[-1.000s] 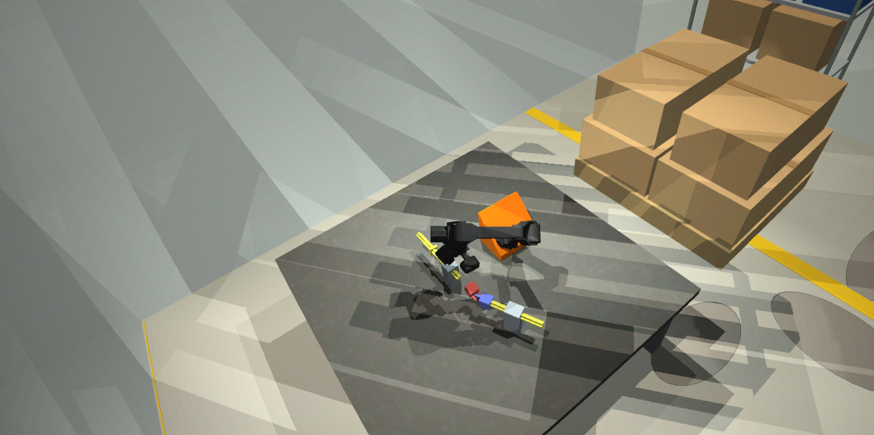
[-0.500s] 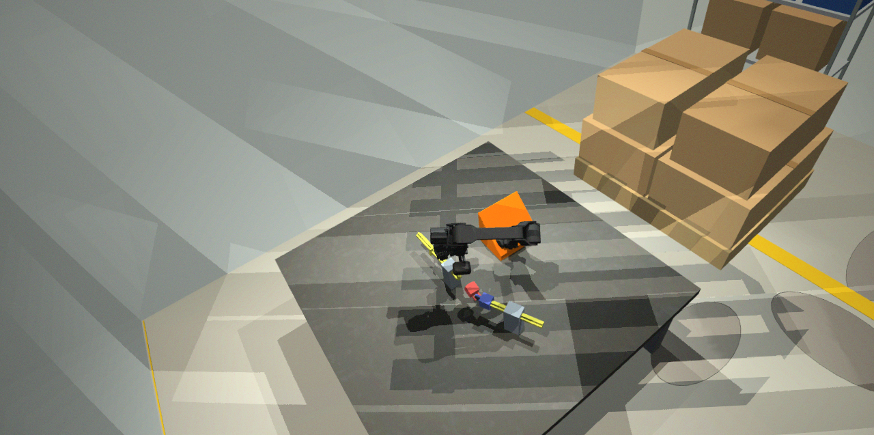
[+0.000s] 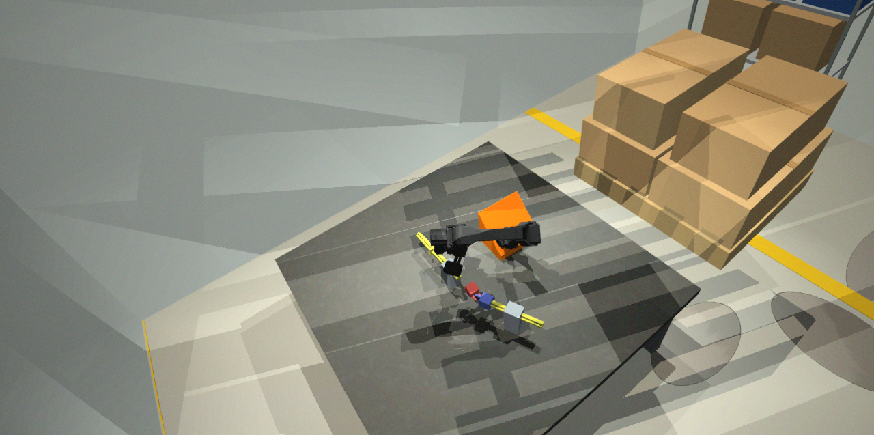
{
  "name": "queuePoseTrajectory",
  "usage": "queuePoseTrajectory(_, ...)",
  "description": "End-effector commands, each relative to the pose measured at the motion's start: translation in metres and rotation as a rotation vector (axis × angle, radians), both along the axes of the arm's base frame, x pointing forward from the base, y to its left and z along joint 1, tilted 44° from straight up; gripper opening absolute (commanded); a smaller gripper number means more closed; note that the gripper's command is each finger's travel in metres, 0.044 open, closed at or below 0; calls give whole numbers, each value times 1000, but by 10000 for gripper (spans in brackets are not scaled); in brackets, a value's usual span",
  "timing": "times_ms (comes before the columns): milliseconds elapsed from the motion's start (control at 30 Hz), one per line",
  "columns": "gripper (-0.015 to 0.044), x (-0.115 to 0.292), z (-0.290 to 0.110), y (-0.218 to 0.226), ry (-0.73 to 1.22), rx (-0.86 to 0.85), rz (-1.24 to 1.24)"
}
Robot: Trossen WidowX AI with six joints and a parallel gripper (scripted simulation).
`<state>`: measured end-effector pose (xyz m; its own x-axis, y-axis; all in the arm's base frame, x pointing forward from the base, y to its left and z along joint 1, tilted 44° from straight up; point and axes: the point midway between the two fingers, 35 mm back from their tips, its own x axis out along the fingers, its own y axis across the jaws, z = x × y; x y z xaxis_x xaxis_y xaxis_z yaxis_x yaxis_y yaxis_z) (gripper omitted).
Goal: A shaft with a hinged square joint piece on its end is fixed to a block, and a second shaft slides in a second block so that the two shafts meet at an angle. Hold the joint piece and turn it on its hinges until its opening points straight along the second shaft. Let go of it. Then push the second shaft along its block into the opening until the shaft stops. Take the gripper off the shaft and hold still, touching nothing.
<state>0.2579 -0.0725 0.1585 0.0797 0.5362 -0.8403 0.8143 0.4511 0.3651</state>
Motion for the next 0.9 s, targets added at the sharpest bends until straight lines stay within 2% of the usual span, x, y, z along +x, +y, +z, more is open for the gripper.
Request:
queuePoseTrajectory(0,440,0,-2,0,65,3,-91)
queuePoseTrajectory(667,440,1,-5,4,379,28,-565)
queuePoseTrajectory(867,440,1,-6,4,389,29,-580)
